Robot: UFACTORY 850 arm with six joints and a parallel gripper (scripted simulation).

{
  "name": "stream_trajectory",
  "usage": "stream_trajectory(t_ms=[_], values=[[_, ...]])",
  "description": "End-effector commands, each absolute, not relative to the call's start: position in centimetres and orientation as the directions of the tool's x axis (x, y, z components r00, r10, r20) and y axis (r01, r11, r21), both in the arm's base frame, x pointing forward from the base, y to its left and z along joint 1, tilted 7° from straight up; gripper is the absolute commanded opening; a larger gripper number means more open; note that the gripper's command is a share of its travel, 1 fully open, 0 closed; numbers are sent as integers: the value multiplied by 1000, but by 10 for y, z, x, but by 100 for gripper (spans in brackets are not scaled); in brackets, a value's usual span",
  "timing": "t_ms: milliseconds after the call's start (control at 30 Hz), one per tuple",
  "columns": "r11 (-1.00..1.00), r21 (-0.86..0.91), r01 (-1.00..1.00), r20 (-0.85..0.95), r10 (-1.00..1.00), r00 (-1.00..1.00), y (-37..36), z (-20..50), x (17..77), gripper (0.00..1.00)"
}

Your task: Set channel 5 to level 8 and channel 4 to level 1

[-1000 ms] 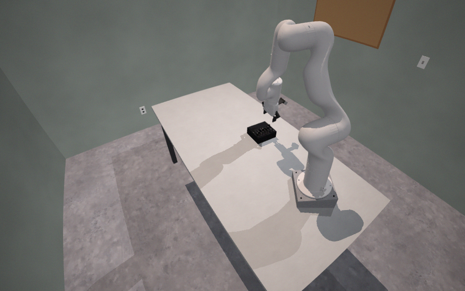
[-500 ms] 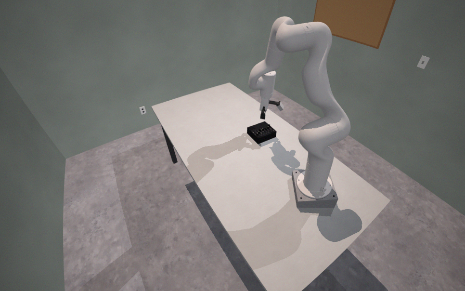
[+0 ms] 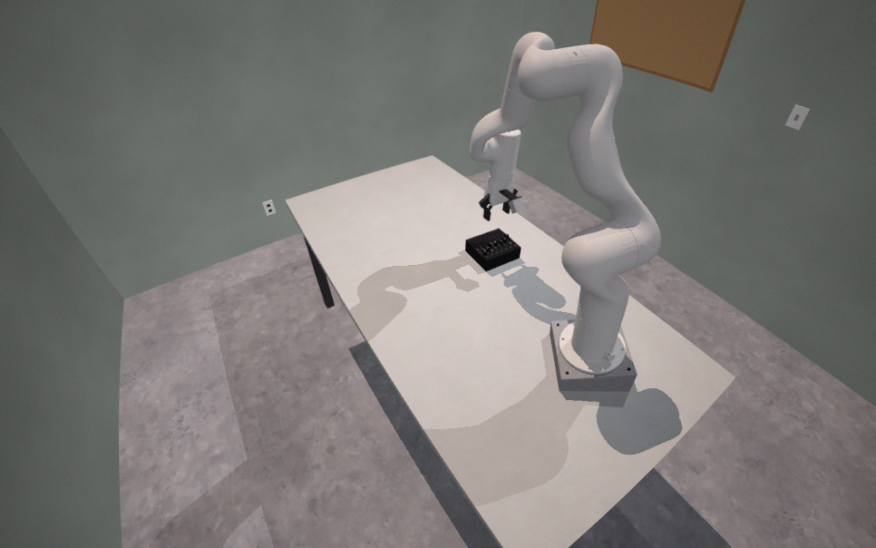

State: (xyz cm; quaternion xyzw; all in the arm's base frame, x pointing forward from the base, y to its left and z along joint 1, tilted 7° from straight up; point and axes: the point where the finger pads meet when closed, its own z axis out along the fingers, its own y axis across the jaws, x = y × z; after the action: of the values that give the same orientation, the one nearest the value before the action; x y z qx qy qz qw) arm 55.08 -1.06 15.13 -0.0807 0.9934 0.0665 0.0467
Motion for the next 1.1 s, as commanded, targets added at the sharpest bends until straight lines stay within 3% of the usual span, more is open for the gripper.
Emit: stream_trajectory(t_ms=[0, 233, 267, 1067], values=[[987, 107, -123, -73, -116, -991, -7, 123, 561, 100], [990, 107, -87, -69, -80, -994, -2, 76, 573, 100], [990, 107, -87, -69, -80, -994, -2, 76, 573, 0], [990, 107, -87, -69, -80, -994, -2, 76, 573, 0]])
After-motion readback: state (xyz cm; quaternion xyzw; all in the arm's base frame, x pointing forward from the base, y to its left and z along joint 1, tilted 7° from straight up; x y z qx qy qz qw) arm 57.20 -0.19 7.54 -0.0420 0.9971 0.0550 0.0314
